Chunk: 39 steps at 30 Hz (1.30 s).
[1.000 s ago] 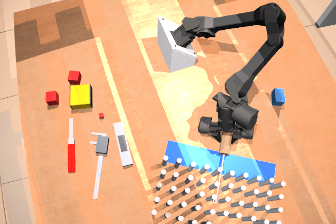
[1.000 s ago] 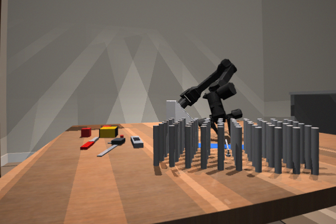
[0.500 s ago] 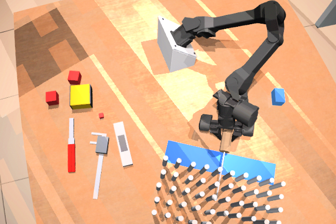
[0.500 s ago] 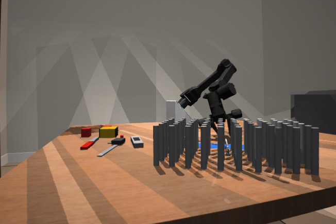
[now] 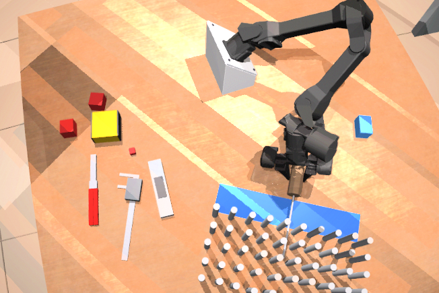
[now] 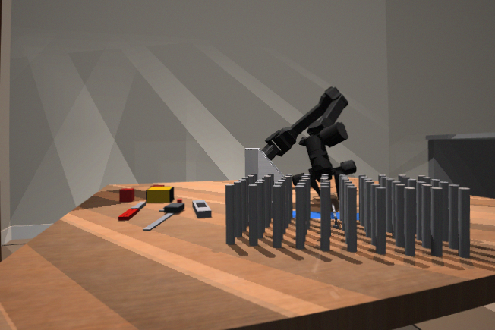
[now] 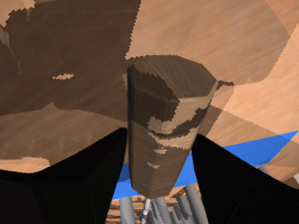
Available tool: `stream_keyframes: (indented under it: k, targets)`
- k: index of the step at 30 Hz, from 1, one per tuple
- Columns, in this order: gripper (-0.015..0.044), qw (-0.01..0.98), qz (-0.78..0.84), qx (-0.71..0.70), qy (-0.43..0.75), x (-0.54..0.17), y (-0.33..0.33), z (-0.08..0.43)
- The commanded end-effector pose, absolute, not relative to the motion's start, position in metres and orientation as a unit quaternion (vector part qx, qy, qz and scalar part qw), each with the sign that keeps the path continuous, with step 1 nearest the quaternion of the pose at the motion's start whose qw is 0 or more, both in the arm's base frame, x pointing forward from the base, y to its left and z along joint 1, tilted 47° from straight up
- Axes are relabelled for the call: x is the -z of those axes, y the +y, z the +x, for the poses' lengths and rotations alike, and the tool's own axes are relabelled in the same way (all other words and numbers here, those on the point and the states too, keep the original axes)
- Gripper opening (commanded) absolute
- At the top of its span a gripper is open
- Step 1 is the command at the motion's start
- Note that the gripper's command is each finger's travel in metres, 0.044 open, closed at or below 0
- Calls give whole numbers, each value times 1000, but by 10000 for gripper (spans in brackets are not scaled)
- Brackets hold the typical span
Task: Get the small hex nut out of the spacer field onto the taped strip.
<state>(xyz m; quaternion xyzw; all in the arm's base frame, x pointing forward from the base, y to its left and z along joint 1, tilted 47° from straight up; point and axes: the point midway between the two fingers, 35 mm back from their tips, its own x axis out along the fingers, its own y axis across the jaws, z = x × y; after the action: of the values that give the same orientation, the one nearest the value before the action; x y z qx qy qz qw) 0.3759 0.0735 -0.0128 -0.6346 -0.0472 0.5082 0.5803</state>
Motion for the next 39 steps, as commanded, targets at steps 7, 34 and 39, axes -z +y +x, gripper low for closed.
stream_keyframes:
  k: [7,34,39]
  targets:
    - [0,582,-634,-508,-45,10,76,369]
    - [0,582,-633,-508,-45,3,84,354]
    - [0,582,-633,-508,-45,2,85,351]
